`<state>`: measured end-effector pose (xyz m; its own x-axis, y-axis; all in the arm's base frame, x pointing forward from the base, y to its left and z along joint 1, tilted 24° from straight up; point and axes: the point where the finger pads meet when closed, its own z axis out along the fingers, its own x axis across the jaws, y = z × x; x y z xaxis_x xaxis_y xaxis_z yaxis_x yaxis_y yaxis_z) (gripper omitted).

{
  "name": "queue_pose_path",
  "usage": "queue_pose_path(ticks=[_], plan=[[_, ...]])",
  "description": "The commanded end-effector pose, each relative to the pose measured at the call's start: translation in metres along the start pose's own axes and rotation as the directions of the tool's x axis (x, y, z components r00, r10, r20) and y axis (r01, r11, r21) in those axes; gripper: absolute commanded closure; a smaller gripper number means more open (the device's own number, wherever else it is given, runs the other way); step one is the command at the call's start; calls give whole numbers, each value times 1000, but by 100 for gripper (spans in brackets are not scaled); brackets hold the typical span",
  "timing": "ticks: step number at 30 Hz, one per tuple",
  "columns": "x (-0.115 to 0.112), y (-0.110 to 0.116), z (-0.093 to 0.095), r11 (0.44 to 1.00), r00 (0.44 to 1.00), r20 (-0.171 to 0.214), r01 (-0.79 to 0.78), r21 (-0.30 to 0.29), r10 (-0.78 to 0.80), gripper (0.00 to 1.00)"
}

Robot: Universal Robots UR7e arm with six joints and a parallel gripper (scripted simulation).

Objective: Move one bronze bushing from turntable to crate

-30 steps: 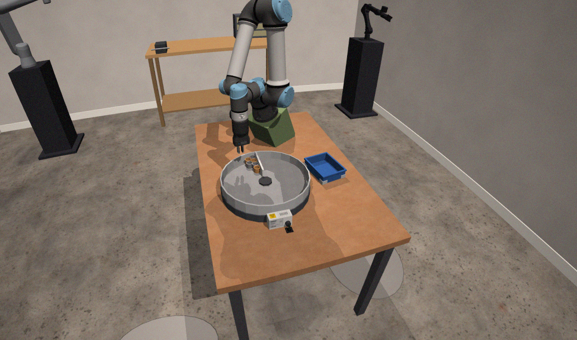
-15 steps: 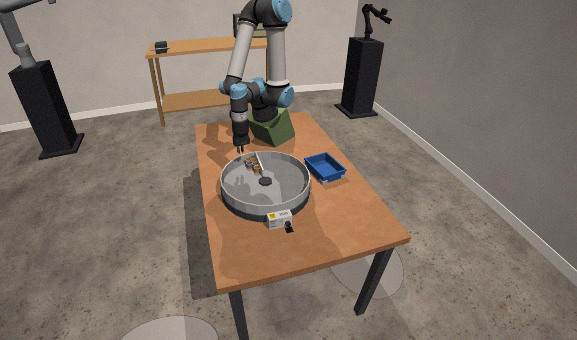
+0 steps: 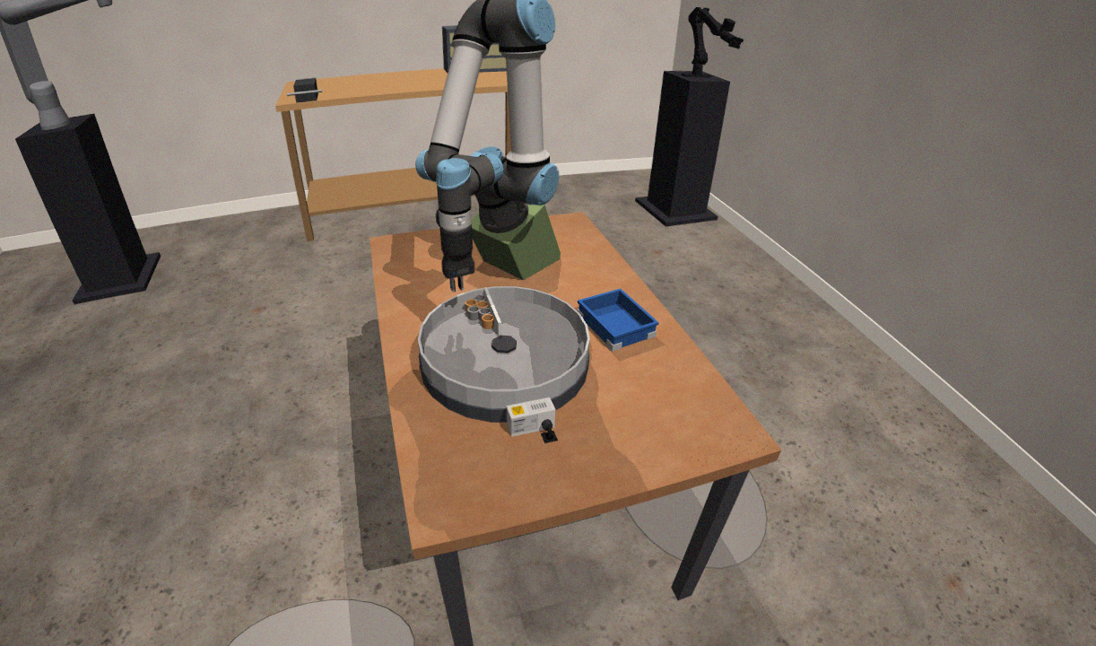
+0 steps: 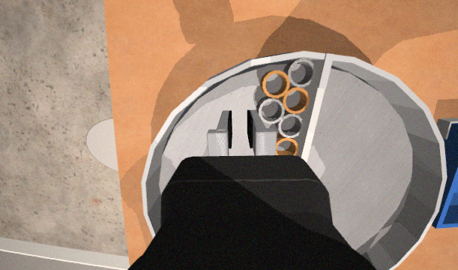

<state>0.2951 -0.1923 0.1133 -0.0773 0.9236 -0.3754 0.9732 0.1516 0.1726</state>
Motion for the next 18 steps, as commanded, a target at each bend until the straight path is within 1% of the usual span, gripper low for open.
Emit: queue_pose_path(ticks=[1, 4, 9, 18], plan=[[0, 0, 0, 1000, 1000, 1, 0, -1, 0, 60], [0, 0, 0, 1000, 1000, 1, 0, -1, 0, 60], [25, 28, 10, 1000, 1000, -1, 1, 0, -1, 60], [25, 28, 10, 1000, 1000, -1, 1, 0, -1, 60]])
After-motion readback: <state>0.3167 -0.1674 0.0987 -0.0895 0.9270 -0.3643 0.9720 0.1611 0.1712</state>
